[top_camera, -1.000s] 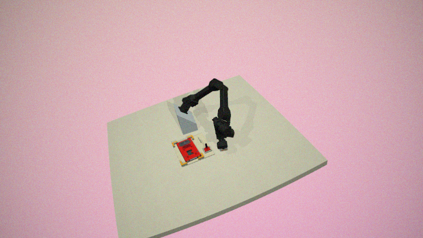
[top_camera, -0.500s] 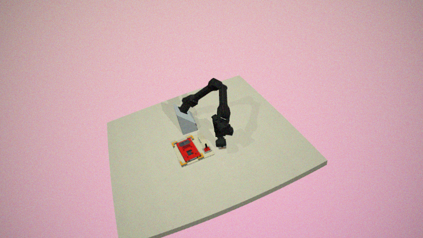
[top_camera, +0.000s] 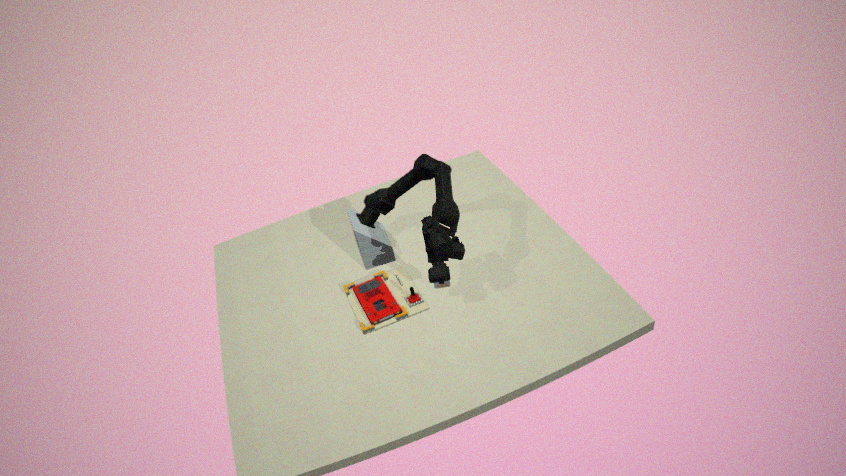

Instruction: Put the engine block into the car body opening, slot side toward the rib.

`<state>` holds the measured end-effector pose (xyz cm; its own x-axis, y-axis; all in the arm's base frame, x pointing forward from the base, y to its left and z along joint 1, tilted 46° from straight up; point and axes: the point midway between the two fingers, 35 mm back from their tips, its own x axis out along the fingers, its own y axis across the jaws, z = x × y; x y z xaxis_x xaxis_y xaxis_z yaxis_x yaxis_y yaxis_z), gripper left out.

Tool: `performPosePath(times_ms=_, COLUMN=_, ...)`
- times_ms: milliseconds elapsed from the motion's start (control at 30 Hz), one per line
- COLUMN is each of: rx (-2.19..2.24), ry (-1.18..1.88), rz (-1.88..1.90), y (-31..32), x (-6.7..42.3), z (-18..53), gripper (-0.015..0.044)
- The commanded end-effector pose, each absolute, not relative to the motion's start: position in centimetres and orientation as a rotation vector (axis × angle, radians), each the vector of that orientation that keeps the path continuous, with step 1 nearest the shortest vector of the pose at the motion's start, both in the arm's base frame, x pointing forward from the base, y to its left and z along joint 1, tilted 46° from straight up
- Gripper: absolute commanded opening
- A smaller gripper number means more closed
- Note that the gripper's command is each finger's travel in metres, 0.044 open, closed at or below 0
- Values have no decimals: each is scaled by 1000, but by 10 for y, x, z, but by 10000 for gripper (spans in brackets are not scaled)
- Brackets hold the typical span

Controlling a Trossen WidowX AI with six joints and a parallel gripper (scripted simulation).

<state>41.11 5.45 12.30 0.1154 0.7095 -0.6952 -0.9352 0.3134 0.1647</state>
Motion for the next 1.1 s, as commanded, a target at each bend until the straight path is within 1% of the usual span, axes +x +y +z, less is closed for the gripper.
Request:
performPosePath(times_ms=0, rx=-359, ry=766, rz=1240, y=45, x=411, z=134, gripper=0)
performPosePath(times_ms=500, rx=-353, ry=765, rz=1240, y=18, x=401, z=162, gripper=0)
performPosePath(times_ms=1067, rx=-144, ry=920, rz=1115, y=-7, x=400, z=114, gripper=0)
